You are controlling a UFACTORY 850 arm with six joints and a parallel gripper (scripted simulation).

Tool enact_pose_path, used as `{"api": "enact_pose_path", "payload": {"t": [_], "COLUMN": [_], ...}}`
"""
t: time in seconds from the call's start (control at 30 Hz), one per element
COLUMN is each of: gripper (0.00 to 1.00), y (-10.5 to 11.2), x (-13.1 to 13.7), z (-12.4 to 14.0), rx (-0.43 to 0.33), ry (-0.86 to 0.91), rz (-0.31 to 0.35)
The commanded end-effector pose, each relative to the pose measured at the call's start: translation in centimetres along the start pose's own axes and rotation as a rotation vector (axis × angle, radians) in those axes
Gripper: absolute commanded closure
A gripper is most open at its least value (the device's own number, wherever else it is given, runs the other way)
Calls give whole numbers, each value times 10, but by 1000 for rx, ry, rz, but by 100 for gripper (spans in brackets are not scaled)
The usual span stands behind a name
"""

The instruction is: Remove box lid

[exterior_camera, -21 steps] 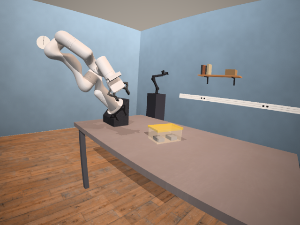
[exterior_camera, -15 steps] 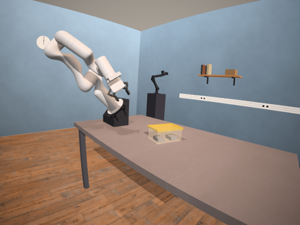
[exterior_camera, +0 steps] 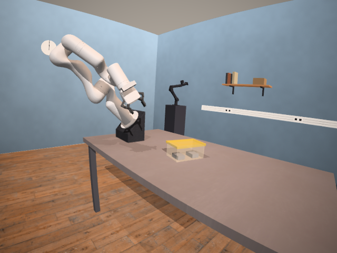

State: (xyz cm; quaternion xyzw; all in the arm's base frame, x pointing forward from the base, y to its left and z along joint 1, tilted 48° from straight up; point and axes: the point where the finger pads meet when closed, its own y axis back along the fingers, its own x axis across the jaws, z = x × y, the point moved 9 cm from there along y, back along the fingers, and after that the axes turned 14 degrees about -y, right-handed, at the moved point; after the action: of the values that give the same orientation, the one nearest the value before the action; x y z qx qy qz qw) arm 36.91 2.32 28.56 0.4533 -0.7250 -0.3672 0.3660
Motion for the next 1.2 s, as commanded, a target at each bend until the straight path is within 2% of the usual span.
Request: {"api": "enact_pose_path", "payload": {"t": [0.0, 0.17, 0.33, 0.4, 0.47, 0.57, 0.73, 0.8, 0.9, 0.97, 1.07, 1.13, 1.17], "gripper": [0, 0, 0, 0, 0, 0, 0, 0, 0, 0, 0, 0, 0], "y": [-1, -10, -29, -29, -40, -47, -68, -68, -85, -85, -103, -103, -112], "x": [-1, -6, -17, -17, -24, -28, -42, -42, -53, -53, -65, -65, -71], "z": [-1, -2, -3, -3, -3, -3, -2, -2, 1, 1, 4, 4, 7], "rx": [1, 0, 14, 14, 30, 41, 91, 91, 138, 138, 195, 195, 228], "ry": [-8, -57, -165, -165, -223, -256, -363, -363, -440, -440, -521, -521, -562], "rz": [4, 37, 108, 108, 145, 164, 220, 220, 253, 253, 277, 277, 285]}}
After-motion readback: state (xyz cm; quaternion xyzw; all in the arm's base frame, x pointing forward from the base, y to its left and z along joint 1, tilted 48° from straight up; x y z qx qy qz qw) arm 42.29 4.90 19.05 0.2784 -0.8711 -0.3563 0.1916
